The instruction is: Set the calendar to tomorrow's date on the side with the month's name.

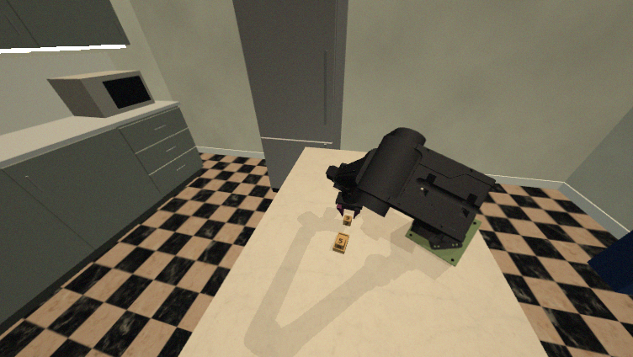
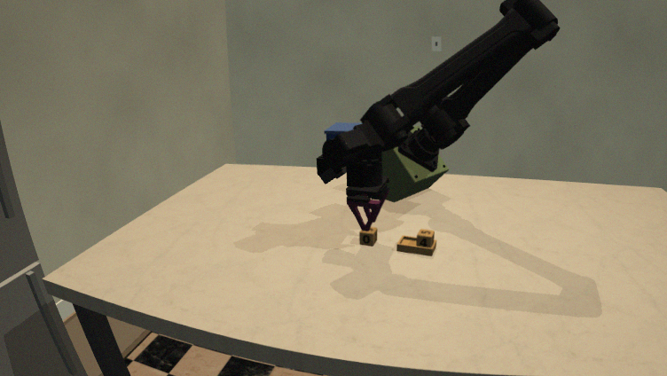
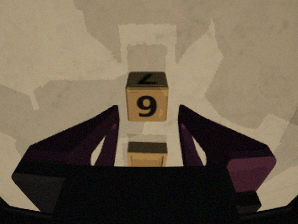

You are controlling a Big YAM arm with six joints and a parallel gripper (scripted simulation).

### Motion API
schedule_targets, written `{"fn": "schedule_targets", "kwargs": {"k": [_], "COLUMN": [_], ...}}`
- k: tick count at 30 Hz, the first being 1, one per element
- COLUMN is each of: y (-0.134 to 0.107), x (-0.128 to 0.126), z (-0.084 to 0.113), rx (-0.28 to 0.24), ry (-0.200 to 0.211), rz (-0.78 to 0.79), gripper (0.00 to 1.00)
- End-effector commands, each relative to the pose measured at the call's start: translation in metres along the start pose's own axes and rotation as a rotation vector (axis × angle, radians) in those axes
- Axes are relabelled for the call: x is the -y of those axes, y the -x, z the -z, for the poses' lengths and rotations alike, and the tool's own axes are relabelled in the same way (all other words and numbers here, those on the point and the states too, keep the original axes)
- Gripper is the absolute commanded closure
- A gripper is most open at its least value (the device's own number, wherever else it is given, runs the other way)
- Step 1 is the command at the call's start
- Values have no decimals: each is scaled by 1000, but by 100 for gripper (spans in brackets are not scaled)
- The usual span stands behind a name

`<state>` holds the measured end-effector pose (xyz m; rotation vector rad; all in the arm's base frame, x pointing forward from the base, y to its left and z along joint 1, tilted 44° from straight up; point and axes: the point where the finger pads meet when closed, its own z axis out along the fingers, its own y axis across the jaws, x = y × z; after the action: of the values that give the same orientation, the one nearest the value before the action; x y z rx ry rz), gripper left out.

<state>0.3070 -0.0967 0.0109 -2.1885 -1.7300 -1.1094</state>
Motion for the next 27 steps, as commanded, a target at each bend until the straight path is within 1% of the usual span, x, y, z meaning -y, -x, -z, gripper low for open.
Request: {"fn": "schedule_targets", "kwargs": {"k": [1,3,6,7,18,22,23,25,27], "y": [1,1,2,0,0,3,1,-1,1], "x": [-12,-6,-2,-1,0,-2,-7,-4,-3], "z": [-3,-7,-7,-11,-29,-29,-26,-30,-29], "rx": [4,1,2,-2,1,5,9,4,6], "ry": [12,4,4,-2,-4,4,18,6,9], "rz": [10,2,-10,-4,-5,-10,3,3,-4], "gripper": [53,53,53,53,53,53,53,53,53]}}
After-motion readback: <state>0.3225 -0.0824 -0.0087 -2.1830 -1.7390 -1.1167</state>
